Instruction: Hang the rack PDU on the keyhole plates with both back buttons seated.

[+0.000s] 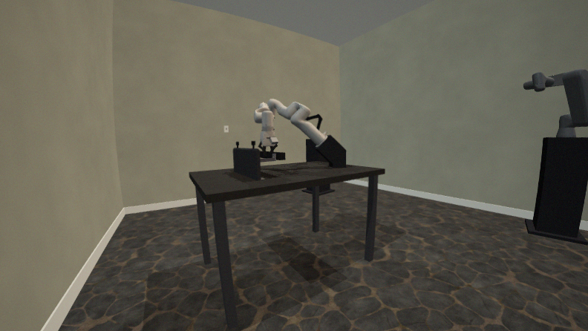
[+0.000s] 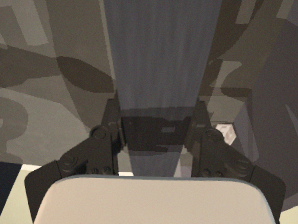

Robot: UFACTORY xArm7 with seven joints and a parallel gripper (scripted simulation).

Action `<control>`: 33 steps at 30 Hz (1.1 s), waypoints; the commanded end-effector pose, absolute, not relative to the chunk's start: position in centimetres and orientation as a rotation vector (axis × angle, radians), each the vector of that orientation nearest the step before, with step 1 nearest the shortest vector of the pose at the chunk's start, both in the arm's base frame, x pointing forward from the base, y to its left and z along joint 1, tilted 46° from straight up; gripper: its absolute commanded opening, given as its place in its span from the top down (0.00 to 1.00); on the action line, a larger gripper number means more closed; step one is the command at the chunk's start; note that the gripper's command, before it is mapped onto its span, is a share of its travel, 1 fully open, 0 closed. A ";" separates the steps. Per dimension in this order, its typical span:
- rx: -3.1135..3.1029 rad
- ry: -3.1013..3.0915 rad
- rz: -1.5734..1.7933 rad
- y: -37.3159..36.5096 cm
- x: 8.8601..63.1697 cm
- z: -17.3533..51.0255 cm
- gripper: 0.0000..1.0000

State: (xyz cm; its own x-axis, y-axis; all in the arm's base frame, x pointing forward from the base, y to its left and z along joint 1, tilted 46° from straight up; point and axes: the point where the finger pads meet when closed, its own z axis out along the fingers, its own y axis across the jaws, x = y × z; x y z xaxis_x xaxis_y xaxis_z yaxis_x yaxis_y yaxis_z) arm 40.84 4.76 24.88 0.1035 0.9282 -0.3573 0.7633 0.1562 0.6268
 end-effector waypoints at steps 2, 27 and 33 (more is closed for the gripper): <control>1.635 1.690 0.283 4.9 41.1 25.2 1.00; 1.635 1.690 0.283 5.0 41.4 25.4 1.00; 1.635 1.690 0.283 5.0 41.4 25.4 1.00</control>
State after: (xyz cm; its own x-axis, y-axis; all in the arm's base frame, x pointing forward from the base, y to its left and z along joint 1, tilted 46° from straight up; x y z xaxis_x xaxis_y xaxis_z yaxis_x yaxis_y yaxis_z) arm 41.38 4.88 25.32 0.1035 0.9282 -0.3574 0.7635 0.1562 0.6266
